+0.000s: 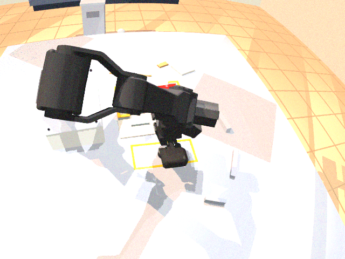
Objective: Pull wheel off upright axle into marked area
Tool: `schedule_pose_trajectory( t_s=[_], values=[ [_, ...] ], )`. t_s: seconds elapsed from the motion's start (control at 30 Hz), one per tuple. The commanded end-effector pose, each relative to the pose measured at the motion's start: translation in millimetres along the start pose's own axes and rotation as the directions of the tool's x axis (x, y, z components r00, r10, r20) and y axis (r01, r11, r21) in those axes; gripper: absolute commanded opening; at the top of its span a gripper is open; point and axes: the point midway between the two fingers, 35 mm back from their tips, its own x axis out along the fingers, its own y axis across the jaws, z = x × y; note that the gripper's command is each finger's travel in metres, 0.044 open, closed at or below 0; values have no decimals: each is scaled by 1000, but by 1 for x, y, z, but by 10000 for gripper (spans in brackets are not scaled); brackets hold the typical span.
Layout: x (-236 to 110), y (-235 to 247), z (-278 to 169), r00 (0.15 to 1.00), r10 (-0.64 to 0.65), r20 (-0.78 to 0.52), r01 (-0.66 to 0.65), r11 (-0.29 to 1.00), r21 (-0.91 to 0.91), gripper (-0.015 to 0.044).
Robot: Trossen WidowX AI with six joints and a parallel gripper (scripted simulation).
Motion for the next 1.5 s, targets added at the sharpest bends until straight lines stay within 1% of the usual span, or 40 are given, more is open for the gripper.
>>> schedule_pose_trajectory(
  t_s=[0.0,0.2,0.33,0.37,0.4,0.5,0.53,0.63,0.7,1.47],
  values=[
    [-7,0,1,1000,1,1,-1,1000,3,300],
    [-57,0,1,1000,6,2,-6,1000,-2,300],
    [-60,0,0,1000,6,2,-6,1000,-2,300],
    [-55,3,1,1000,11,9,-11,1000,-7,326],
    [-59,6,-4,1000,13,8,-13,1000,-6,352],
    [-81,22,-32,1000,19,3,-19,1000,-6,431],
    [-87,26,-43,1000,18,2,-18,1000,-6,440],
    [-103,37,-74,1000,12,-1,-12,1000,-5,440],
    [-106,38,-81,1000,9,-1,-9,1000,-5,440],
    [-106,38,-81,1000,9,-1,-9,1000,-5,440]
  ],
)
